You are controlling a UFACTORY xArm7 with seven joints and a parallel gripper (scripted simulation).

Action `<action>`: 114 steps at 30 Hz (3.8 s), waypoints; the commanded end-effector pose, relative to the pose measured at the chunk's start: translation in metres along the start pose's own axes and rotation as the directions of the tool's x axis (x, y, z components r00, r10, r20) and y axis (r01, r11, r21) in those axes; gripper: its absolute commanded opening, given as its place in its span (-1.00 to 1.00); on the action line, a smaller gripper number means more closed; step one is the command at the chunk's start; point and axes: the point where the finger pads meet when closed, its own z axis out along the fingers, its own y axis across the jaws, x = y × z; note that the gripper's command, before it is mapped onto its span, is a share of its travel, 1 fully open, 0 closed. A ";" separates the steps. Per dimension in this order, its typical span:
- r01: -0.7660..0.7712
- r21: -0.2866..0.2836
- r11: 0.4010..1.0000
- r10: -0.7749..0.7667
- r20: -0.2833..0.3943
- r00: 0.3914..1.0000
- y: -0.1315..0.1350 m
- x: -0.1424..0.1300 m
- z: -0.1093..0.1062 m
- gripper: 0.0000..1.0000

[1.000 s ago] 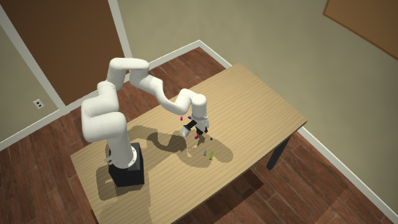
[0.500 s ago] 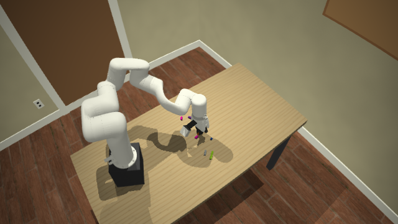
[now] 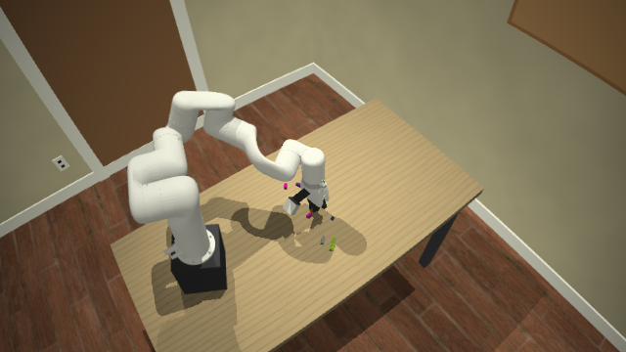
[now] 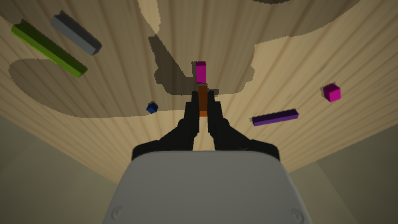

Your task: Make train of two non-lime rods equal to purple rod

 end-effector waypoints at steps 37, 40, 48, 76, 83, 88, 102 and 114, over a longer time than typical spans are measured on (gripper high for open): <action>-0.001 0.001 1.000 0.001 0.003 1.000 -0.002 -0.002 -0.001 -0.92; -0.001 0.001 1.000 0.001 0.003 1.000 -0.002 -0.002 -0.001 -0.92; -0.001 0.001 1.000 0.001 0.003 1.000 -0.002 -0.002 0.000 -0.92; -0.001 0.001 1.000 0.001 0.003 1.000 -0.002 -0.002 0.010 -0.92; -0.001 0.001 1.000 0.001 0.003 1.000 -0.002 -0.002 0.010 -0.92; -0.001 0.001 1.000 0.001 0.003 1.000 -0.002 -0.002 0.010 -0.92; -0.001 0.001 1.000 0.001 0.003 1.000 -0.002 -0.002 0.010 -0.92; -0.001 0.001 1.000 0.001 0.003 1.000 -0.002 -0.002 0.010 -0.59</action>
